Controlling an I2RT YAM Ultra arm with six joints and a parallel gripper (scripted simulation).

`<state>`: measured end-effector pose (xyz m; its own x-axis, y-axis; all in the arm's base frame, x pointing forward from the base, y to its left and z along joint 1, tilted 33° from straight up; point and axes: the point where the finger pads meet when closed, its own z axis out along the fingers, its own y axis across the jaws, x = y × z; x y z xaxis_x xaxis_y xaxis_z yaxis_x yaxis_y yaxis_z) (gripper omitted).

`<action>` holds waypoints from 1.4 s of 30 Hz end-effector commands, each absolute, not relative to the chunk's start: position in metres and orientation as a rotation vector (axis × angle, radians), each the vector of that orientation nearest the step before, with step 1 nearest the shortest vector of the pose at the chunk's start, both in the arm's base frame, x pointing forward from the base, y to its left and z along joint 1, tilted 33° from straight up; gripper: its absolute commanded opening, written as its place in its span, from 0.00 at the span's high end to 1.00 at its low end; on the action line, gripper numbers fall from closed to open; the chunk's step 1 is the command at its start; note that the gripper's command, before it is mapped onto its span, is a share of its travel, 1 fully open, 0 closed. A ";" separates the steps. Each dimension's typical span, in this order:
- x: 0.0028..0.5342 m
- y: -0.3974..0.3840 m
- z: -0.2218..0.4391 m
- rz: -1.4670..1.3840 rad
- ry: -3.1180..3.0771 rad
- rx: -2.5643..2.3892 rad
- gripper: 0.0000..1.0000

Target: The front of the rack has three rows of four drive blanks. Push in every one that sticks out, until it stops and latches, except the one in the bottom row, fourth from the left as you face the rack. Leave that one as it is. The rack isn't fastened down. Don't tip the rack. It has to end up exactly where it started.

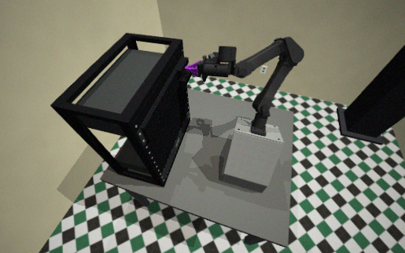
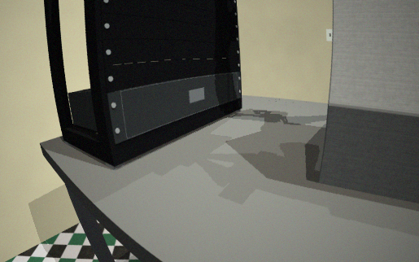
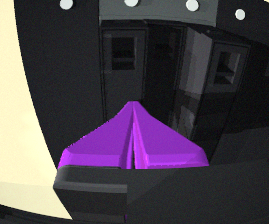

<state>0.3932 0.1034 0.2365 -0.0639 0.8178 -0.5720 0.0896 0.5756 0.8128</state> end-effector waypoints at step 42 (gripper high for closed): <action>0.411 0.132 0.286 0.827 1.476 0.729 1.00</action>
<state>0.3992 0.1075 0.2424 -0.0731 0.8135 -0.5770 0.1006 0.5816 0.8073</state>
